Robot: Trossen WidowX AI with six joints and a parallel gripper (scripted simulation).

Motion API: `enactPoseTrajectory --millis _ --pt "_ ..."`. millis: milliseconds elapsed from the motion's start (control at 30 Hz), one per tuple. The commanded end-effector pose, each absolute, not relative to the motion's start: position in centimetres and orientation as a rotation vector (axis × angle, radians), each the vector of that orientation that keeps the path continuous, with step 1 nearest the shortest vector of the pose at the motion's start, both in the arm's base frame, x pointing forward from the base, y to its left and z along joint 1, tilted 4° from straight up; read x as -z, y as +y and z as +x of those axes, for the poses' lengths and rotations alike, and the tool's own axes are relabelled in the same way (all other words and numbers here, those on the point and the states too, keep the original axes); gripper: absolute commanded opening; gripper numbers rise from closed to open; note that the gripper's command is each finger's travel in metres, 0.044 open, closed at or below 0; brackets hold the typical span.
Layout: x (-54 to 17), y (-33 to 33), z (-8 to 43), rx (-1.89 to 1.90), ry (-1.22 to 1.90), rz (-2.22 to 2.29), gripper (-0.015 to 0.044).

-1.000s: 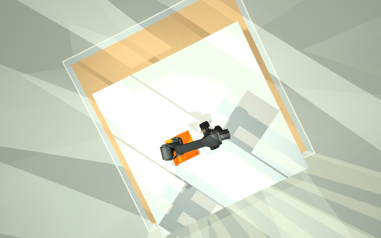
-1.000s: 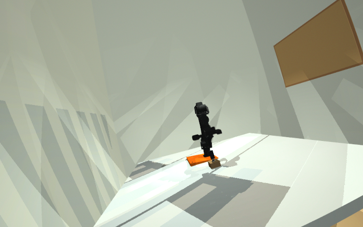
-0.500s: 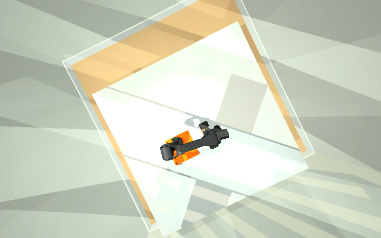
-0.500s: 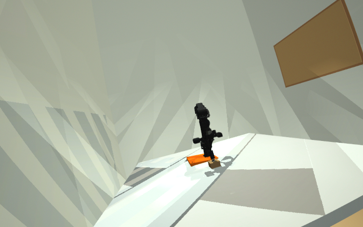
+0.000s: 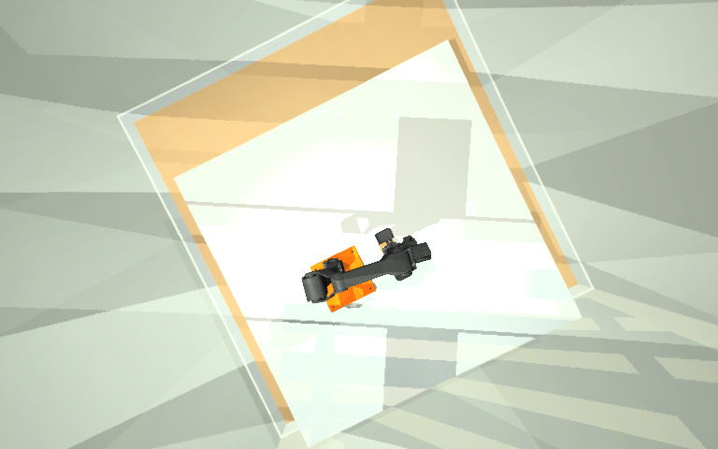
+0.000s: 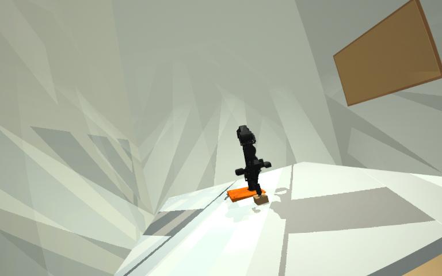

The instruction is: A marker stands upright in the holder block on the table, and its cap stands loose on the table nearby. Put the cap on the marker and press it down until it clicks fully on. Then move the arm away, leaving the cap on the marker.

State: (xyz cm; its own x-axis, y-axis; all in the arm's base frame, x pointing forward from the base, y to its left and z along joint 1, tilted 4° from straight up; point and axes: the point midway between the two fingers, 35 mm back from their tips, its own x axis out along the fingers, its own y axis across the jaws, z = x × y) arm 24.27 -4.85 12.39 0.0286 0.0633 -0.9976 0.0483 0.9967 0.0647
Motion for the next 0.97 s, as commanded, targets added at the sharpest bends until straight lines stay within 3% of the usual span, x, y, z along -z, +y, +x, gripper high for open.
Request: enactPoseTrajectory --millis 0,200,333,867,933 --pt "-14.0 -5.0 24.5 -0.011 1.539 0.088 0.0" --pt "-20.5 -5.4 24.3 -0.011 1.541 0.088 0.0" --pt "-21.2 -5.4 24.2 -0.011 1.541 0.088 0.0" --pt "-21.2 -5.4 24.2 -0.011 1.541 0.088 0.042" --pt "-21.2 -5.4 24.2 -0.011 1.541 0.088 0.044"
